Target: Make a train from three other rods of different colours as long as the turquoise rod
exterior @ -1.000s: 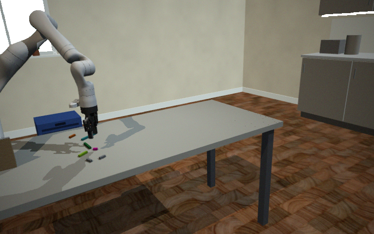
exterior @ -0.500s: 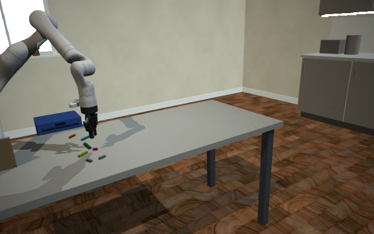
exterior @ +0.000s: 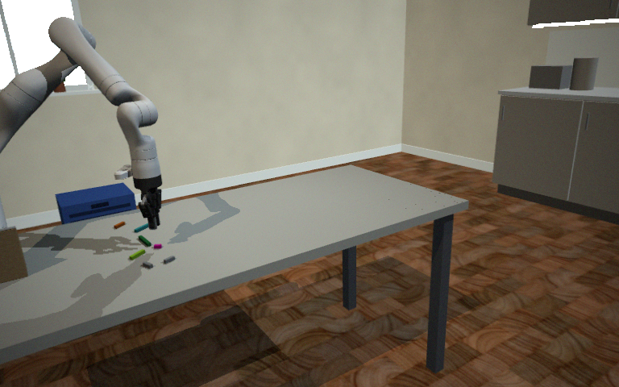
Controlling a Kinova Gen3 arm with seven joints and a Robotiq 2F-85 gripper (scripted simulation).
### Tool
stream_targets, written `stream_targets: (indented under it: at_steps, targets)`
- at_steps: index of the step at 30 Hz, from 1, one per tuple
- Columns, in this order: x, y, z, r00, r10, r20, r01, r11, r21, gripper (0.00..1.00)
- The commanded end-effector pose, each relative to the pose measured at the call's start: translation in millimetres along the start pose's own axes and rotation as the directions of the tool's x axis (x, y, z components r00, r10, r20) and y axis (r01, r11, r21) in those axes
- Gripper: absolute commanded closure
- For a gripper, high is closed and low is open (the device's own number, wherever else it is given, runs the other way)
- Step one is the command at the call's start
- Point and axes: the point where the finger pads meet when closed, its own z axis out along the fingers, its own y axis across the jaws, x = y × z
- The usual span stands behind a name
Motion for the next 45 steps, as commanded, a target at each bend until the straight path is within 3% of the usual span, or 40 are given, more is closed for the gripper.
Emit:
stream_targets:
  at_steps: [1,31,45]
  targets:
    - [-0.2,-0.2,1.1,1.000,0.000,0.001,0.000,1.000,0.000,0.76]
    - [-0.1,0.0,40.0,1.000,0.000,0.001,0.000,1.000,0.000,0.76]
    - [-0.1,0.1,48.2,1.000,0.000,0.001,0.000,1.000,0.000,0.76]
